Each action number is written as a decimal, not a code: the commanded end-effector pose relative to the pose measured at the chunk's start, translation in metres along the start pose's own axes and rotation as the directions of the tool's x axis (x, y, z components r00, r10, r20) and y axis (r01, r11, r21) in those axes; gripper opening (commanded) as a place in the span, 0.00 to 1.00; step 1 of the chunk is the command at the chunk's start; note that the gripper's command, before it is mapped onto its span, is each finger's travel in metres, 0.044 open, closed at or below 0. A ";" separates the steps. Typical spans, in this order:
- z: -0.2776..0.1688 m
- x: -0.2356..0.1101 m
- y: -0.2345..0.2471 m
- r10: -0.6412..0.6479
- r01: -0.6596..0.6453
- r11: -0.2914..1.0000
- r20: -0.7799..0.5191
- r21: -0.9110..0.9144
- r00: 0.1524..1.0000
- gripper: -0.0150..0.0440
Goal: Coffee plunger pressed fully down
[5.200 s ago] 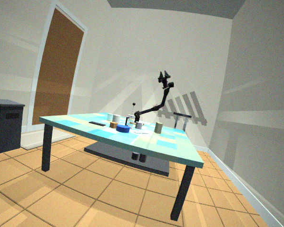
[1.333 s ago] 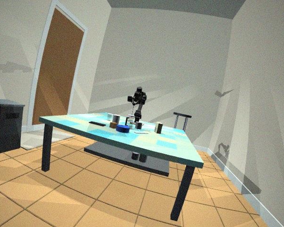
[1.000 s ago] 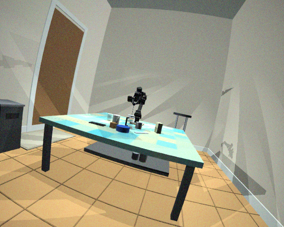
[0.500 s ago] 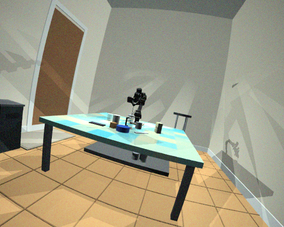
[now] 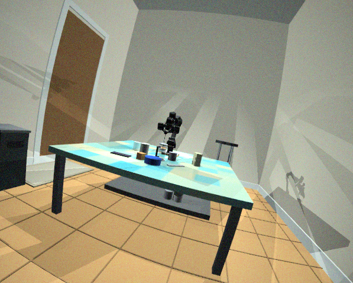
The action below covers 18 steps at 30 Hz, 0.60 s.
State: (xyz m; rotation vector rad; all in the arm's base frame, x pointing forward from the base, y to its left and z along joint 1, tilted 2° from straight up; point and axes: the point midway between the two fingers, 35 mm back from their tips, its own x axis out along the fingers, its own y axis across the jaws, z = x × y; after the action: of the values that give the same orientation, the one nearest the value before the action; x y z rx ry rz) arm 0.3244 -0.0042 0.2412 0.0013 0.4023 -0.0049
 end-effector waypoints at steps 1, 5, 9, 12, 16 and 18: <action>-0.028 0.012 0.000 -0.003 0.003 1.000 -0.066 0.007 0.998 0.45; -0.034 0.015 0.000 -0.003 0.003 1.000 -0.066 0.007 0.998 0.45; -0.039 0.019 0.000 -0.003 0.003 1.000 -0.066 0.007 0.998 0.45; -0.043 0.021 0.000 -0.003 0.003 1.000 -0.066 0.007 0.998 0.45; -0.049 0.025 0.000 -0.003 0.003 1.000 -0.066 0.007 0.998 0.45; -0.051 0.026 0.000 -0.003 0.003 1.000 -0.066 0.007 0.998 0.45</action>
State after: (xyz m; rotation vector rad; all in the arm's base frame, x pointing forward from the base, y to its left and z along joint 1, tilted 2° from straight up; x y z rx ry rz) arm 0.3306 -0.0038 0.2156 0.0003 0.3924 -0.0047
